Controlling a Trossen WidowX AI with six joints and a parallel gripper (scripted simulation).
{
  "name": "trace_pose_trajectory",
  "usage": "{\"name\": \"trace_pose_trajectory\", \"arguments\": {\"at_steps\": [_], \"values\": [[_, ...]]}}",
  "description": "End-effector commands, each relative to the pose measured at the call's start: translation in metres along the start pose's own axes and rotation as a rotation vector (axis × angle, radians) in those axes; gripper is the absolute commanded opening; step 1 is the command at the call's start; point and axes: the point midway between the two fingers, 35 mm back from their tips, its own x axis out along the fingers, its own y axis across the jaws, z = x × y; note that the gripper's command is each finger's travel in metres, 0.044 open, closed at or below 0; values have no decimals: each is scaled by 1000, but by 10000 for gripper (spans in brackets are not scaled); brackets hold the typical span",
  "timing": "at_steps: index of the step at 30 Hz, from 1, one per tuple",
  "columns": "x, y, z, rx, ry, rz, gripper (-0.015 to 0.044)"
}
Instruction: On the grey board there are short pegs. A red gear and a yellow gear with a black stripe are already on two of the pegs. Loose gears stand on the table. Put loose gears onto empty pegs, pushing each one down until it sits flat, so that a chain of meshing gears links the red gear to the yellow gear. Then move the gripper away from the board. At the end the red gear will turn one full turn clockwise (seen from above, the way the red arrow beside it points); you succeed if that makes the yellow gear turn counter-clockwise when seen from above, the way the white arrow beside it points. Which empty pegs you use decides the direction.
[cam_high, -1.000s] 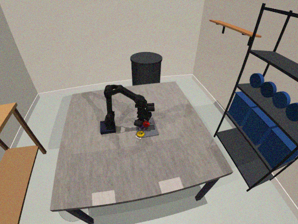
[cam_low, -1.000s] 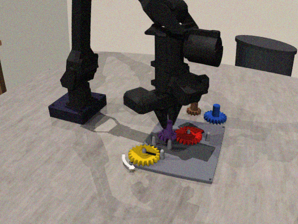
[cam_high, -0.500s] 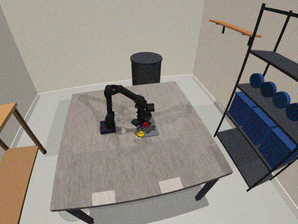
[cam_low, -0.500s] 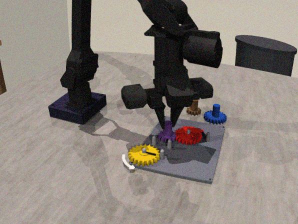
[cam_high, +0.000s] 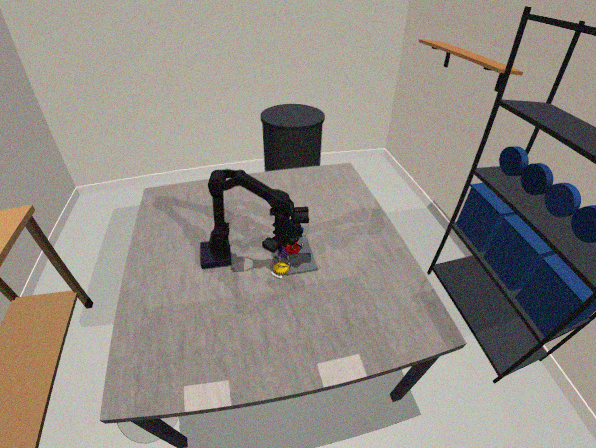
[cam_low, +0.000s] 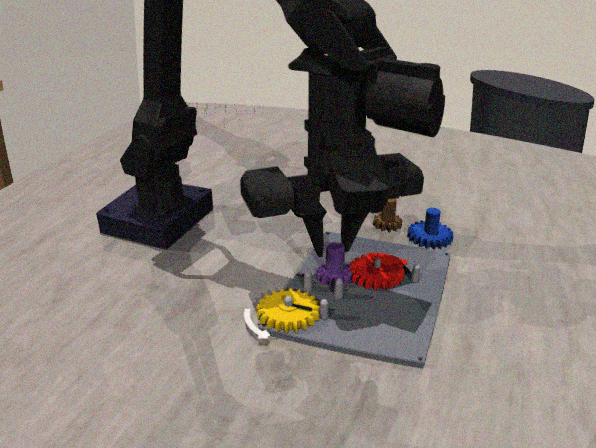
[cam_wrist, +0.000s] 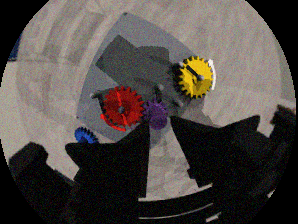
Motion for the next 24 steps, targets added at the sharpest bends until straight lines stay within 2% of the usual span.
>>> {"name": "trace_pose_trajectory", "arguments": {"at_steps": [1,5,8,9,12,19,21,24], "values": [[-17,3,3,-49,-14,10,140],[-42,2,2,-121,-14,10,140],[-46,2,2,-132,-14,10,140],[-37,3,0,-118,-7,5,166],[-38,32,-14,-240,-8,8,245],[-39,107,-80,-589,-10,16,429],[-39,121,-99,-665,-10,19,440],[-39,126,-106,-692,-11,19,440]]}}
